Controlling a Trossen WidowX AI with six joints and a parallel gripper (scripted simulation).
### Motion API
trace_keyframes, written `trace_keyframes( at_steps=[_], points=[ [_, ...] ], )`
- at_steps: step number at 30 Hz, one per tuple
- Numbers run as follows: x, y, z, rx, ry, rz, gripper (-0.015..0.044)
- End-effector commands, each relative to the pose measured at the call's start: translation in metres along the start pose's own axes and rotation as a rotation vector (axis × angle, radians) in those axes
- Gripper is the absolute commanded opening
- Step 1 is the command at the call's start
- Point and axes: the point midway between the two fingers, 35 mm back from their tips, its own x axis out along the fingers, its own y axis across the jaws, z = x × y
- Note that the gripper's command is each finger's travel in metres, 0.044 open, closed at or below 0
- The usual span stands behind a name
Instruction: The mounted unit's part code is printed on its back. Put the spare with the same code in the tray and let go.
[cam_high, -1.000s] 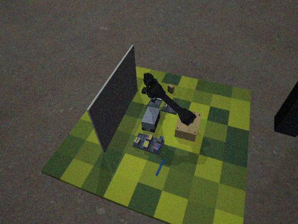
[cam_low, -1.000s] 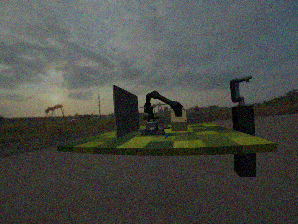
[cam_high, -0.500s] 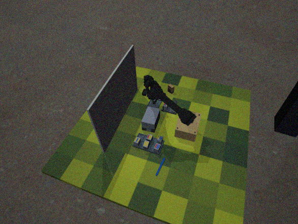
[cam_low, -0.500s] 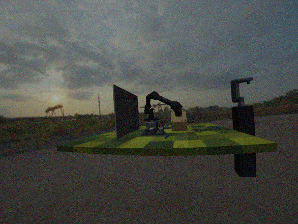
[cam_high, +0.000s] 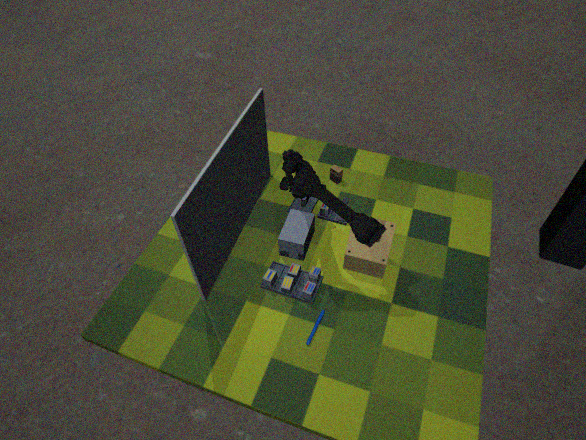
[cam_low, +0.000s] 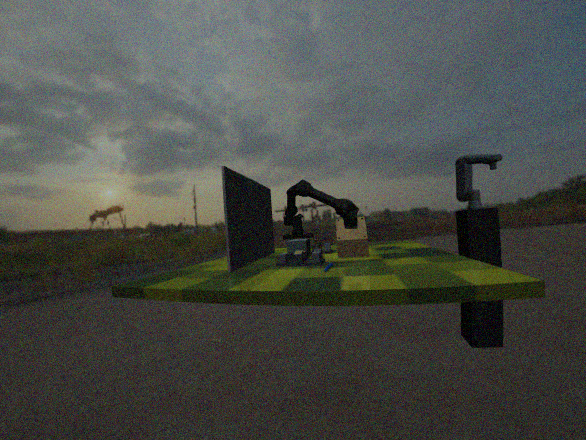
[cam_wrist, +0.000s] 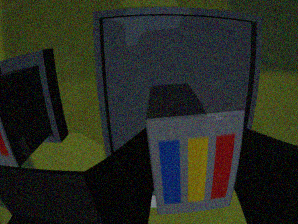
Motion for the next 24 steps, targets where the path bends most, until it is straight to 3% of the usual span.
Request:
trace_keyframes(
  at_steps=[1, 10, 13, 19, 24],
  points=[
    [-0.001, 0.000, 0.000, -0.001, 0.001, -0.001, 0.0210],
    [-0.001, 0.000, 0.000, -0.001, 0.001, -0.001, 0.0440],
    [-0.012, -0.002, -0.001, 0.001, 0.002, -0.002, 0.0440],
    [-0.100, 0.001, -0.002, 0.008, 0.003, -0.002, 0.0440],
    [-0.109, 0.002, -0.002, 0.009, 0.002, -0.002, 0.0440]
  ],
)
